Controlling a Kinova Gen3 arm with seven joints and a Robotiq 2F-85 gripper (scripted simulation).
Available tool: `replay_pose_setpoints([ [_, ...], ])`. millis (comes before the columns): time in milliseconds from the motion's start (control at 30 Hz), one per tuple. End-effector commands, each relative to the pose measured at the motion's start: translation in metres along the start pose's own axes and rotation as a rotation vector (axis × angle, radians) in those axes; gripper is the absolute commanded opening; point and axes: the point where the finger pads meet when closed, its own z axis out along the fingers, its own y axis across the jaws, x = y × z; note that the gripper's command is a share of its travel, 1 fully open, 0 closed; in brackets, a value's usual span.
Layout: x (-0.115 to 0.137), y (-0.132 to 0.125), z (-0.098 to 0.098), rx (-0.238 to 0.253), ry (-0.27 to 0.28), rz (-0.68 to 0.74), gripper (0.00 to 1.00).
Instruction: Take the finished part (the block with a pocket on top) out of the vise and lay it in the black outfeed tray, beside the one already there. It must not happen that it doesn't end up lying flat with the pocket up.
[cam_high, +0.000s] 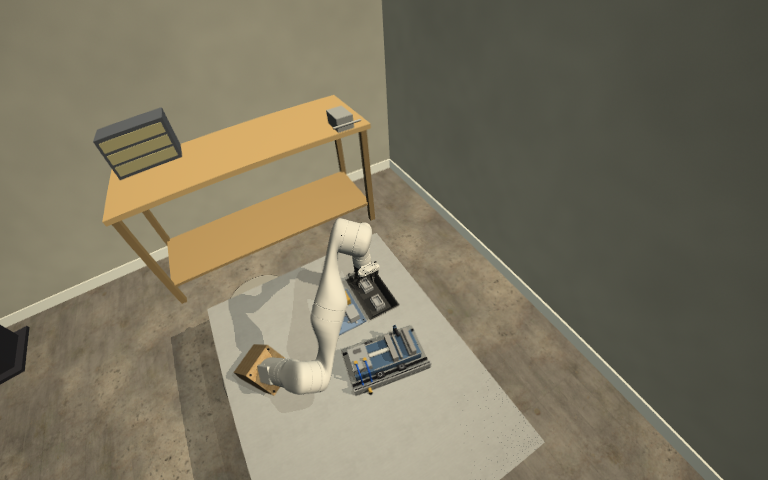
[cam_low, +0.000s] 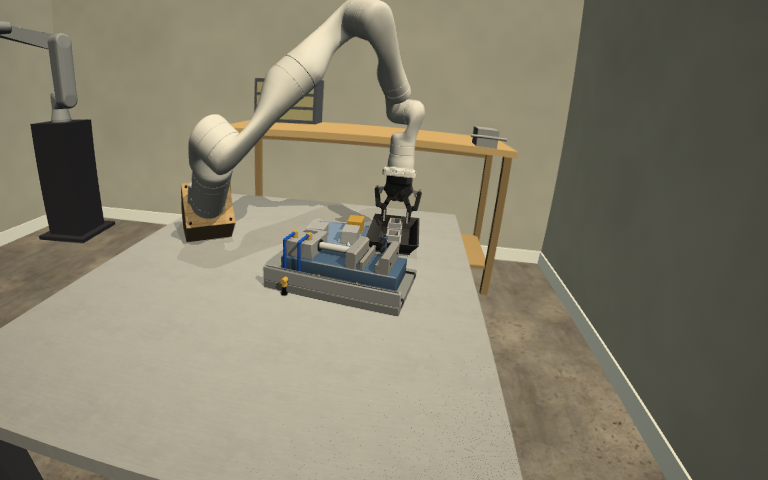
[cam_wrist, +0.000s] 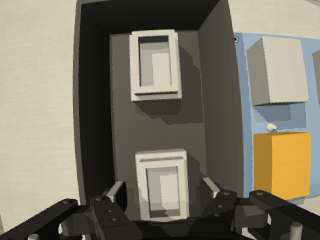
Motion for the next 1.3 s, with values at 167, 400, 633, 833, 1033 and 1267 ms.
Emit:
replay_pose_setpoints([
  [167,0.0,0.0,0.001,0.003,0.0,-0.008,0.67],
  [400,0.0,0.0,0.001,0.003,0.0,-0.008,0.67],
  [633,0.0,0.0,0.001,0.003,0.0,-0.008,0.67],
  [833,0.001,-0.001,-0.006,0.002,0.005,-0.007,0.67],
  [1033,0.002,-0.002,-0.03,0.001,0.003,-0.003,0.67],
  [1267,0.001,-0.001,-0.056,0.0,0.005,-0.005,0.67],
])
